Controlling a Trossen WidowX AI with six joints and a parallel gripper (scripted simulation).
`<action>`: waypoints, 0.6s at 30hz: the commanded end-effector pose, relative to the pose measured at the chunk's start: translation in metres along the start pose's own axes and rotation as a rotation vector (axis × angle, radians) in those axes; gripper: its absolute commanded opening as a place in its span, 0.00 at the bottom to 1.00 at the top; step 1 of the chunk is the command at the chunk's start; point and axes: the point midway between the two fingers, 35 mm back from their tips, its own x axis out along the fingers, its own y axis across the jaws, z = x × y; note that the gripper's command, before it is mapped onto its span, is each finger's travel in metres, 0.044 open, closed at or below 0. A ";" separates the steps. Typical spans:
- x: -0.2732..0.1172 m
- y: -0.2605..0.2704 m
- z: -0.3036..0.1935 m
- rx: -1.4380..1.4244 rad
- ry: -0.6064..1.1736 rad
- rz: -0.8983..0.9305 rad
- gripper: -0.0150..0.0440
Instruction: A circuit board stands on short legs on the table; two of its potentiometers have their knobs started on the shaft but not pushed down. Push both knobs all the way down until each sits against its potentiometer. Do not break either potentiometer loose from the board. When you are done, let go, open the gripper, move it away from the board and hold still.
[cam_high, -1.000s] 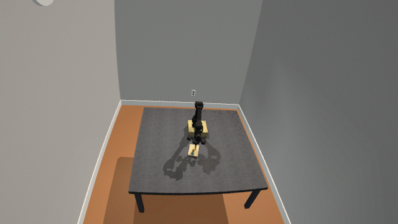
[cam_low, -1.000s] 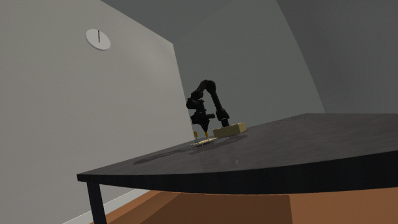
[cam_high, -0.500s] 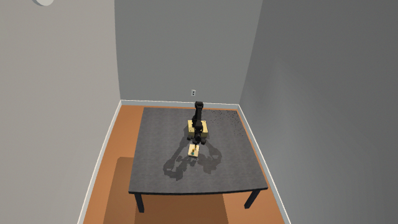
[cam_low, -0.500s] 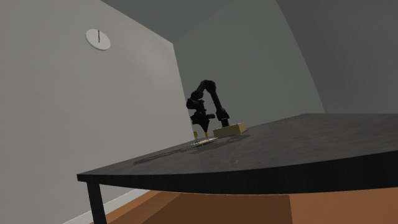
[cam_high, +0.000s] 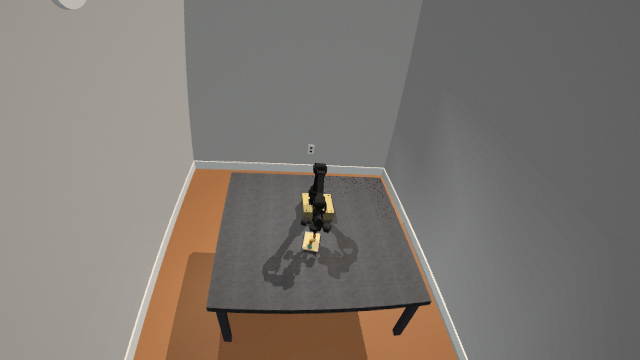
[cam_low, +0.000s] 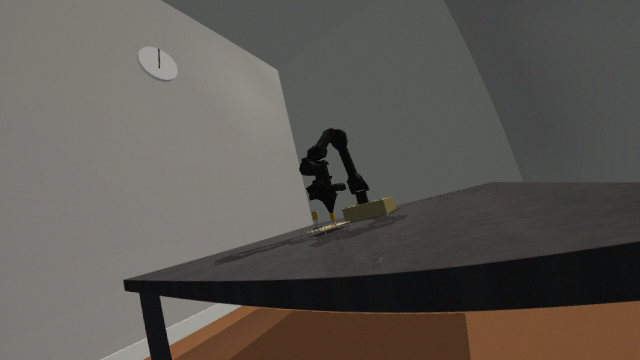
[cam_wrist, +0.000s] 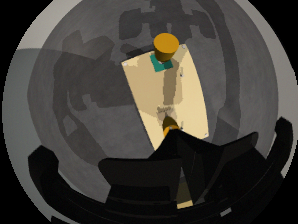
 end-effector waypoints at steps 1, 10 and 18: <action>0.002 0.001 0.001 -0.002 0.000 0.005 0.25; 0.004 0.001 0.001 -0.002 0.000 0.005 0.25; 0.004 0.001 0.001 -0.002 0.000 0.005 0.25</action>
